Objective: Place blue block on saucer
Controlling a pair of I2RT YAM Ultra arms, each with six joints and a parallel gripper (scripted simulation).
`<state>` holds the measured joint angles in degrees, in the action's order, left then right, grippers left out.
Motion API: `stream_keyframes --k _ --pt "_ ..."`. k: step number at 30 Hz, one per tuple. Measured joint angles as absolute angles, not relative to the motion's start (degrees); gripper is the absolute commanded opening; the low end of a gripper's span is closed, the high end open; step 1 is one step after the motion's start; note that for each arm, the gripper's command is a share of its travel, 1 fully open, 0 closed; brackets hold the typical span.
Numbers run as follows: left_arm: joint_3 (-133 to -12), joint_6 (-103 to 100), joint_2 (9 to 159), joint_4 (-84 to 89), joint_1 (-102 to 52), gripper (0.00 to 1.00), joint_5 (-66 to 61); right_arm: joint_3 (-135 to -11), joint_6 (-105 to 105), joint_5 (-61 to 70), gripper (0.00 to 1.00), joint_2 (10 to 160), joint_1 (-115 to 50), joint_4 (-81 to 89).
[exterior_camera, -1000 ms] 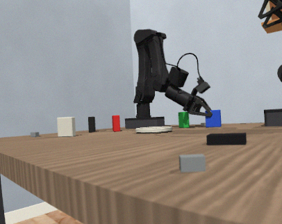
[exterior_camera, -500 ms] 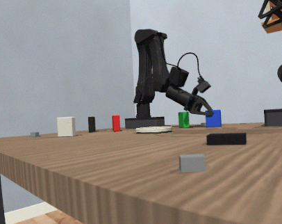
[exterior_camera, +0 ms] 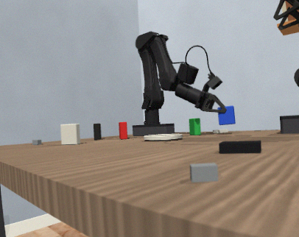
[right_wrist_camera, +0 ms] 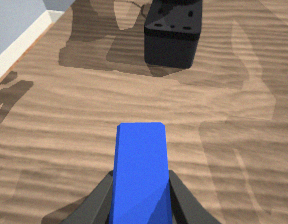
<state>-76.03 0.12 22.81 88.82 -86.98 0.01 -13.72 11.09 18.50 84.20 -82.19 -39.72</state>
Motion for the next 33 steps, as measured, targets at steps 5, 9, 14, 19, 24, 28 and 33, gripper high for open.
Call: stream_keyframes --k 5,9,14,19,24,28,33 --pt "-76.0 -0.1 23.8 86.2 -84.4 1.0 0.4 -13.7 14.3 23.7 0.19 81.9 -78.2 -33.8" --pt "-76.0 -0.6 26.7 83.0 -81.4 1.0 1.1 -13.7 17.4 27.9 0.19 79.5 -73.4 -29.6" --pt "-75.8 -1.7 31.8 78.3 -76.3 1.0 2.7 -13.7 23.4 35.3 0.19 75.2 -61.3 -23.0" --pt "-75.0 -2.6 36.4 74.7 -72.5 1.0 4.3 -15.7 31.1 42.7 0.19 73.8 -48.4 -14.5" --pt "-74.9 -2.7 38.1 73.0 -68.0 1.0 4.2 -20.4 38.9 48.1 0.19 73.8 -39.5 -6.5" --pt "-74.9 -2.2 38.1 72.8 -67.1 1.0 3.4 -24.3 45.6 51.7 0.19 75.7 -35.9 0.1" --pt "-74.9 -1.9 38.1 72.8 -66.6 1.0 2.8 -29.3 54.1 53.9 0.19 81.4 -30.5 7.2"
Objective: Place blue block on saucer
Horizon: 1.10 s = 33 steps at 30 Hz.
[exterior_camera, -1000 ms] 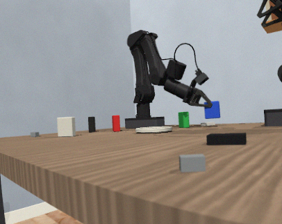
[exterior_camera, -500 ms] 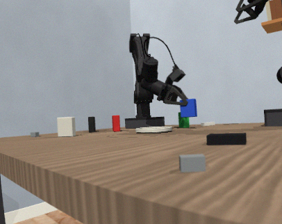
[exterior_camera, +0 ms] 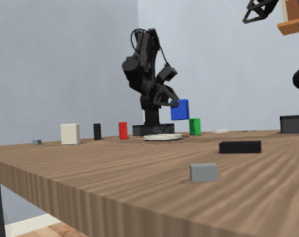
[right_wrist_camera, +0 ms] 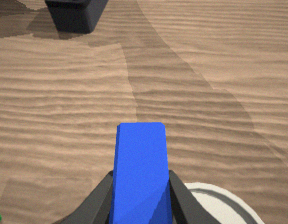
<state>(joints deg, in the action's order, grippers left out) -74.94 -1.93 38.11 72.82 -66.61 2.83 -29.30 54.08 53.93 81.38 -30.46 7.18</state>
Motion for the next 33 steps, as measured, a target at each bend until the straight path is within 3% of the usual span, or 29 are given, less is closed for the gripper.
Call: stream_keyframes --k 8,33 --pt "-74.9 -1.8 38.1 72.8 -66.5 1.0 2.5 -34.4 62.7 54.8 0.19 89.3 -25.8 13.3" --pt "-74.9 -1.6 38.1 72.8 -66.5 1.0 2.3 -36.2 66.2 55.5 0.19 90.1 -25.8 18.3"
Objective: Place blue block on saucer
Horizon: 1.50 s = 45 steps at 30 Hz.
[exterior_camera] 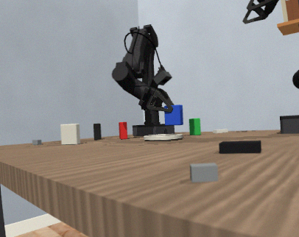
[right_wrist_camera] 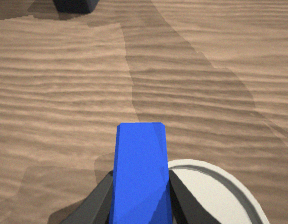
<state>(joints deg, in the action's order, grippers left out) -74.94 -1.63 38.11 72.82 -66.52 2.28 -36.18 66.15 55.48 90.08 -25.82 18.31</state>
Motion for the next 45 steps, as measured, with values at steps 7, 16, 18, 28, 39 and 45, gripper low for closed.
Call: stream_keyframes --k 7,16,18,28,39,45 --pt "-74.9 -1.6 38.1 72.8 -66.5 1.0 2.3 -39.2 70.8 56.1 0.19 97.1 -21.8 18.9" --pt "-74.9 -1.6 38.1 72.8 -66.5 1.0 2.3 -41.6 75.6 56.6 0.19 101.6 -19.9 20.1" --pt "-74.9 -1.6 38.1 72.8 -66.5 1.0 2.3 -41.9 76.3 56.7 0.19 102.4 -19.6 20.3" --pt "-74.9 -1.6 38.1 72.8 -66.5 1.0 2.3 -42.0 78.3 57.3 0.19 104.0 -19.2 19.8" --pt "-74.9 -1.6 38.1 72.8 -66.5 1.0 2.3 -41.7 78.6 57.9 0.49 103.8 -19.0 18.6" --pt "-74.9 -1.6 38.1 72.8 -66.5 1.0 2.3 -41.4 79.8 58.0 0.61 101.1 -17.8 19.7"
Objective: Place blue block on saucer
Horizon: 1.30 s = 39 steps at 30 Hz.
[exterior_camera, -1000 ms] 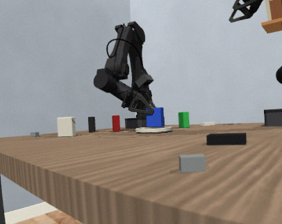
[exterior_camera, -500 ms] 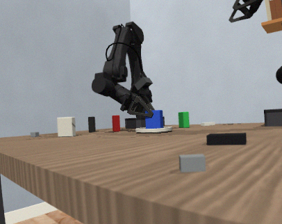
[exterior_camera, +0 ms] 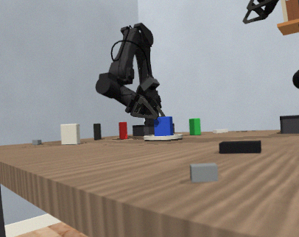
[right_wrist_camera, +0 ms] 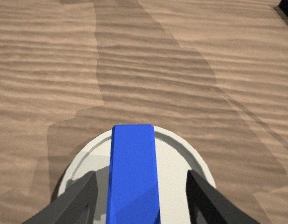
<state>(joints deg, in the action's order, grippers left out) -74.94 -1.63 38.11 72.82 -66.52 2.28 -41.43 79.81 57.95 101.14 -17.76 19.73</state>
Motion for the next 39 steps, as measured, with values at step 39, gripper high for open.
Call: stream_keyframes --k 39 --pt "-74.9 -1.6 38.1 72.8 -66.5 1.0 2.3 -38.5 39.9 30.4 1.0 70.7 -23.2 34.0"
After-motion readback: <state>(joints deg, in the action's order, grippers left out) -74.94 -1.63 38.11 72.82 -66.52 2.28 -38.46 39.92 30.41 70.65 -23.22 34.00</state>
